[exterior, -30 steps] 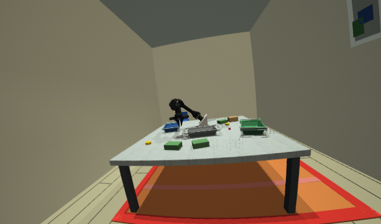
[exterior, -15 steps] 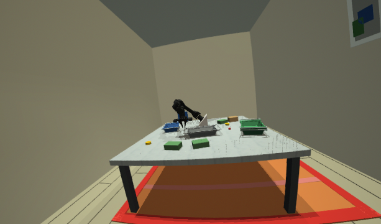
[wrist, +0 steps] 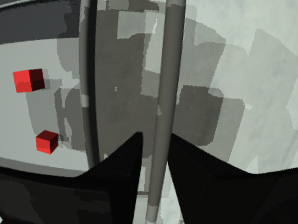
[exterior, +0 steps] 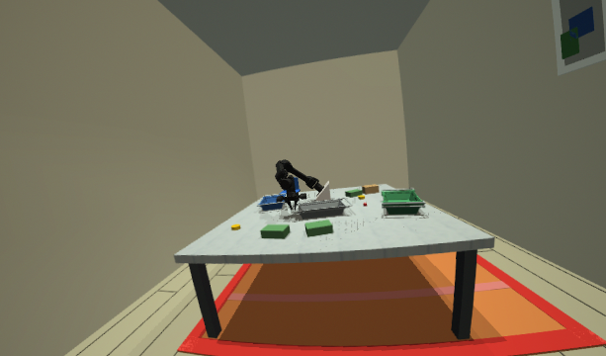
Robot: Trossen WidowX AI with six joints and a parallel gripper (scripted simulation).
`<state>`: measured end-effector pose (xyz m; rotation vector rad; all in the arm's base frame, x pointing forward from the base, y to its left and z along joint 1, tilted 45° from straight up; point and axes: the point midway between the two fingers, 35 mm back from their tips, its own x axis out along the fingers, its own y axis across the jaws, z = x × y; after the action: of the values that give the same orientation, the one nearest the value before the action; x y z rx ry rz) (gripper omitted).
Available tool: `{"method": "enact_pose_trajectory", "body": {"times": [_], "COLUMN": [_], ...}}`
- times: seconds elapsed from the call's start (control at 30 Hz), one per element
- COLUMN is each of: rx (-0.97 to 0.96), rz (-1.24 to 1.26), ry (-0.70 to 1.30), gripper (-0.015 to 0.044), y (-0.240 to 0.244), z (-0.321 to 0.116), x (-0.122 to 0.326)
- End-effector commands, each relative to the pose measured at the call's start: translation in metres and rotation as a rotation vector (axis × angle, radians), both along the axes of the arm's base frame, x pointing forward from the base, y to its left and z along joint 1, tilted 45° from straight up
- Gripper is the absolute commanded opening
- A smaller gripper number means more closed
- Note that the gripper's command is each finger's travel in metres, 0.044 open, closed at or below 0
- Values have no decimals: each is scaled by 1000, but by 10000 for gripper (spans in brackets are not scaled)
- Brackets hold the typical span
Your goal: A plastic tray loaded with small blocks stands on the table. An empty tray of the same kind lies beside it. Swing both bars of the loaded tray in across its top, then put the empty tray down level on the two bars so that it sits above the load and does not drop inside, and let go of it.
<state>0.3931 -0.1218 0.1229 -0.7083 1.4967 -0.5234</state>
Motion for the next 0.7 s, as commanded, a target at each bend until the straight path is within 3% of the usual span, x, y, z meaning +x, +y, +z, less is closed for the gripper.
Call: {"method": "enact_pose_trajectory", "body": {"times": [0.0, 0.67], "rx": [-2, 1], "rz": [7, 7], "ry": [-2, -1], "gripper": [81, 81], "y": [9, 61], "z": [2, -20], "x": [0, -7]}}
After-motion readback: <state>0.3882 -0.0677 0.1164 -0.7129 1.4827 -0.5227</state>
